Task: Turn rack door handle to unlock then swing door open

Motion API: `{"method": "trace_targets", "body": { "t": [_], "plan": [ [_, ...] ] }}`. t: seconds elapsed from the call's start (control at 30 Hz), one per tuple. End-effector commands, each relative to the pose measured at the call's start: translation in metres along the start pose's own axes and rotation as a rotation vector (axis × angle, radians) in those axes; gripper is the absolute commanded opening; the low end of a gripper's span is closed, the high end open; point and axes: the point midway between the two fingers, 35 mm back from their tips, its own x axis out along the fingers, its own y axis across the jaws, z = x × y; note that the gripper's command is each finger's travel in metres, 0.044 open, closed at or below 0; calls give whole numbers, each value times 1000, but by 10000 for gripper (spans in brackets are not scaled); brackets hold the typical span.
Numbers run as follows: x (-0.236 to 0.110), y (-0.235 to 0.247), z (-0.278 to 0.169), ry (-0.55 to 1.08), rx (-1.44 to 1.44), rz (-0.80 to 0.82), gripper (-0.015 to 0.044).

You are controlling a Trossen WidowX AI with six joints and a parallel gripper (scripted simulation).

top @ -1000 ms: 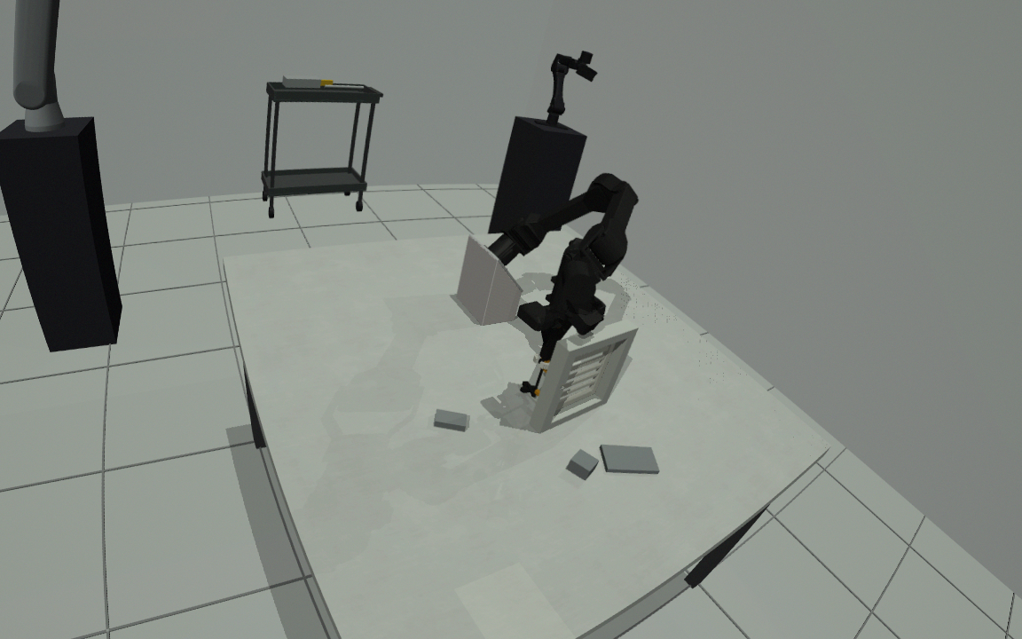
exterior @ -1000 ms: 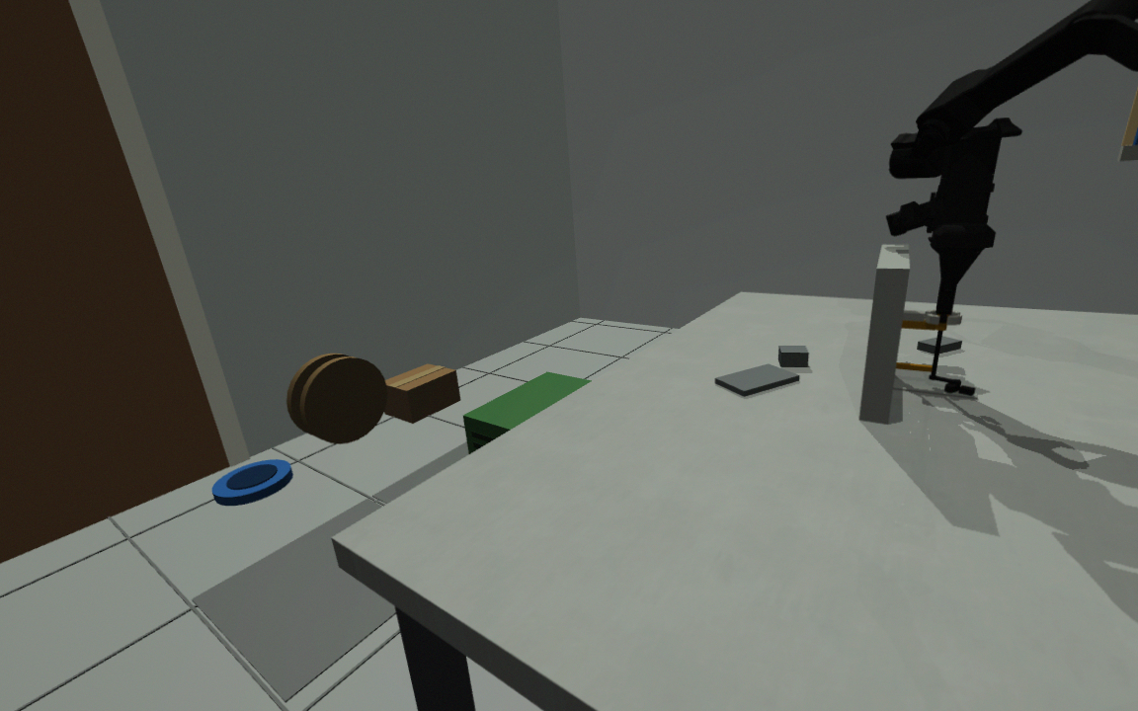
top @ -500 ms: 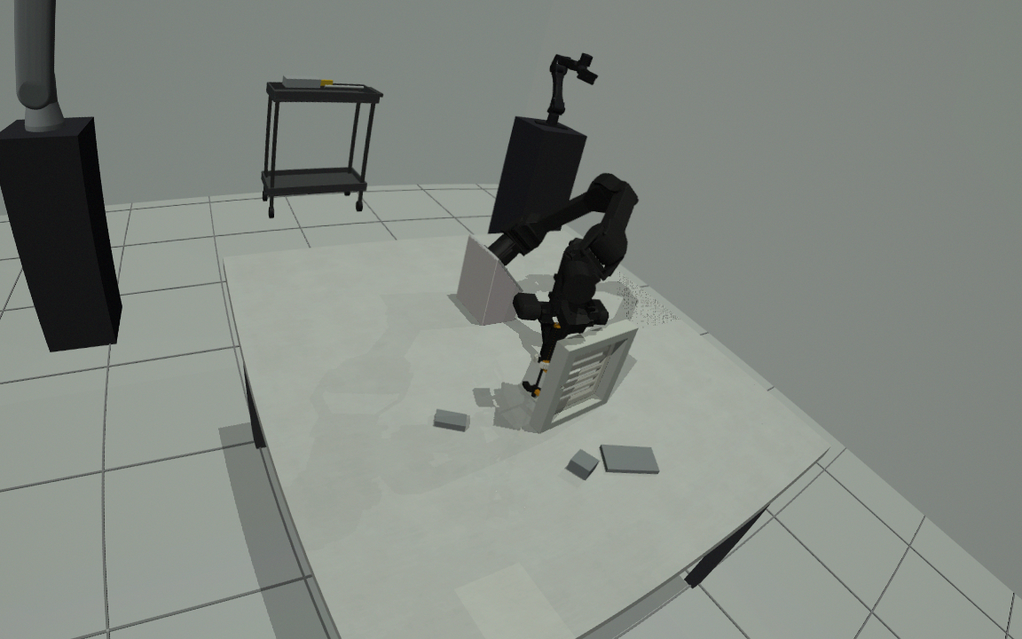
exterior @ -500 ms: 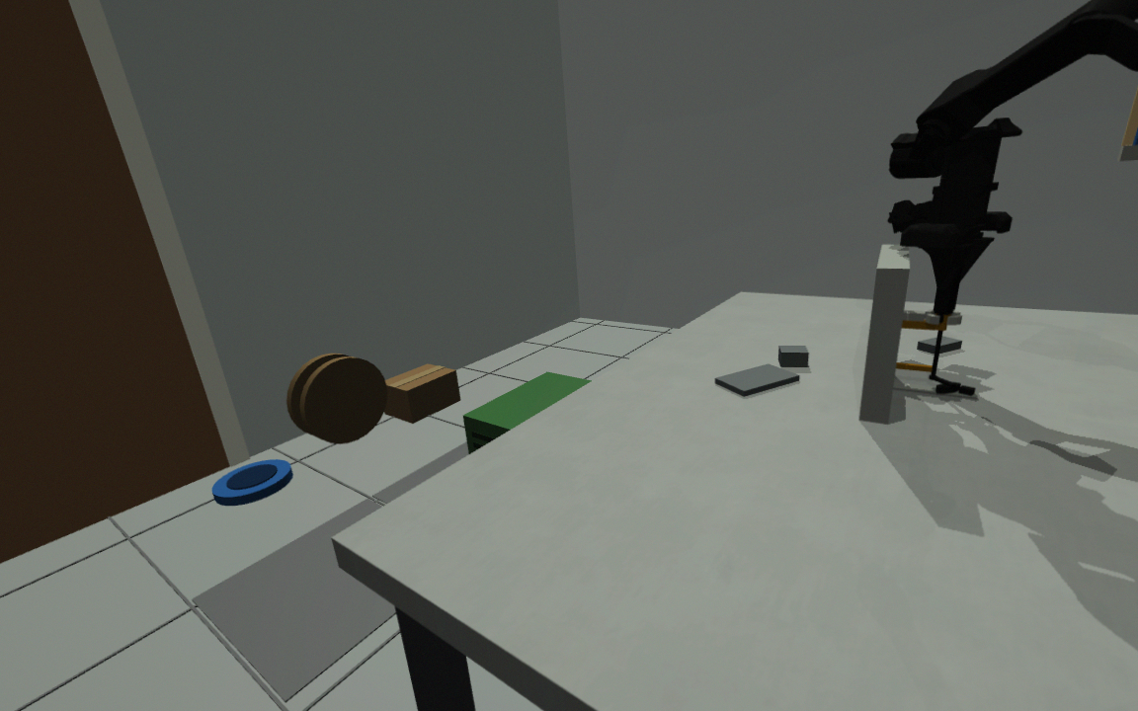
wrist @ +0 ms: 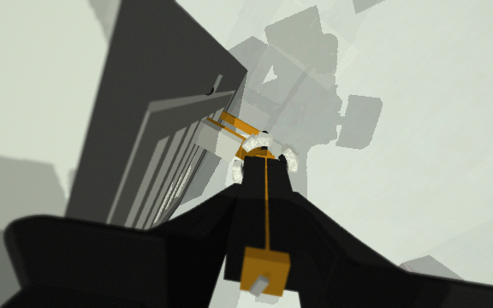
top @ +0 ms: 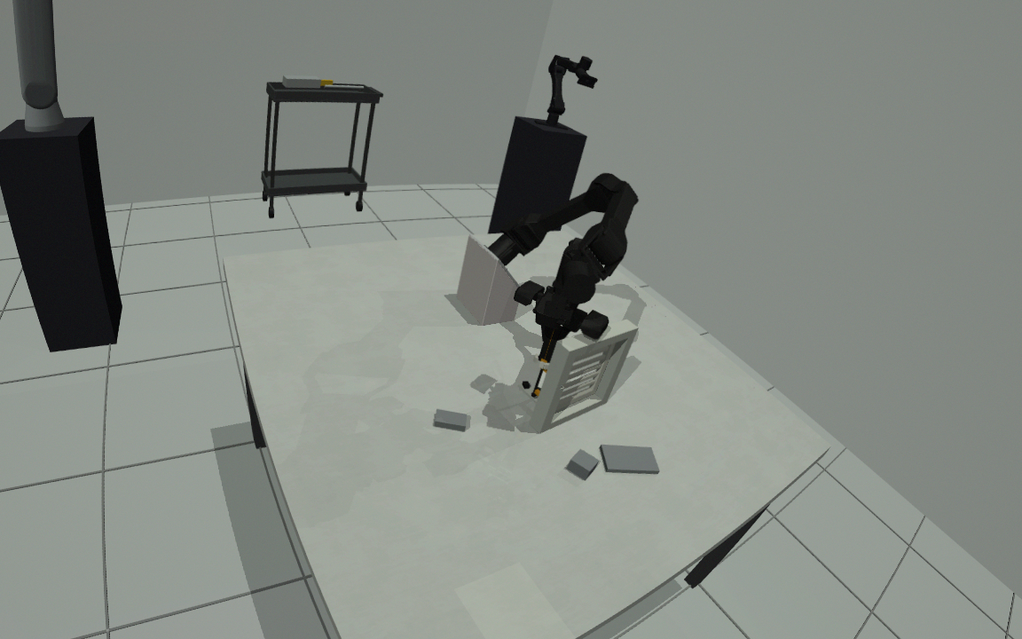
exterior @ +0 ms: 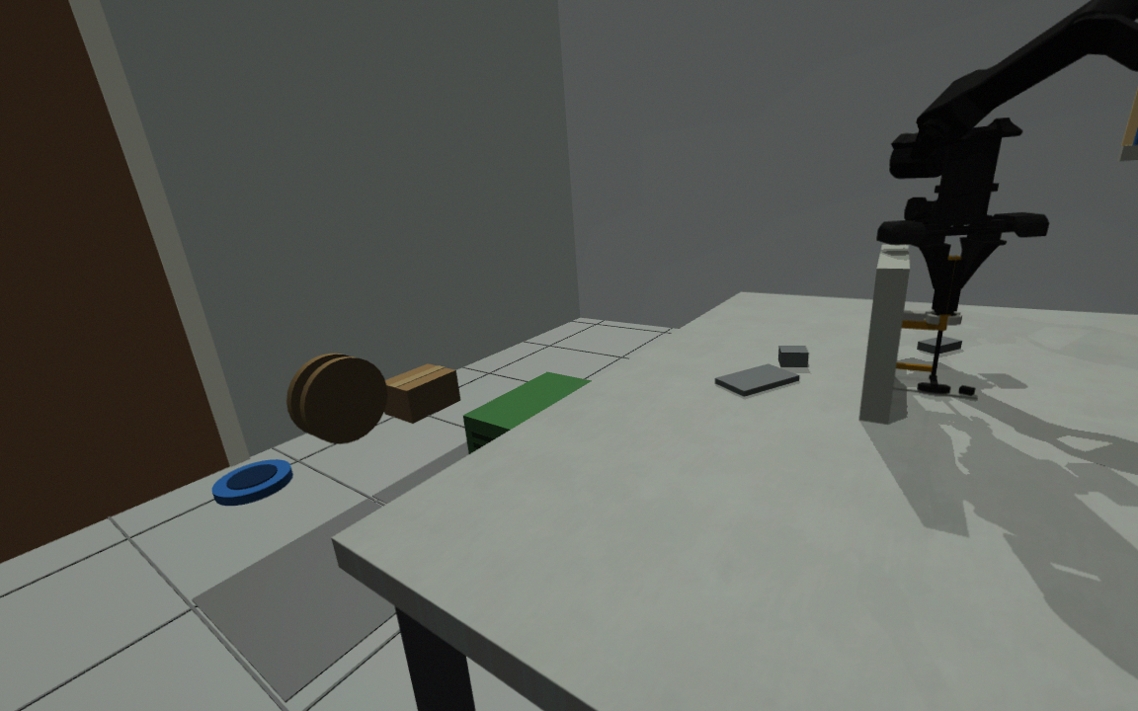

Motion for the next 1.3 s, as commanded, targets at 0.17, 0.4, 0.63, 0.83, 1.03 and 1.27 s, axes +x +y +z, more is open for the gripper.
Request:
{"method": "trace_targets", "body": {
  "t": [0.17,0.4,0.63,0.83,1.03,1.27],
  "plan": [
    [1,0,-1,3,465,0,26],
    [1,0,-1,3,735,-1,26],
    [1,0,-1,3,735,-1,26],
    [1,0,-1,3,735,-1,79],
    [1,0,-1,3,735,-1,236],
    [1,0,-1,3,612,0,298]
  ]
}}
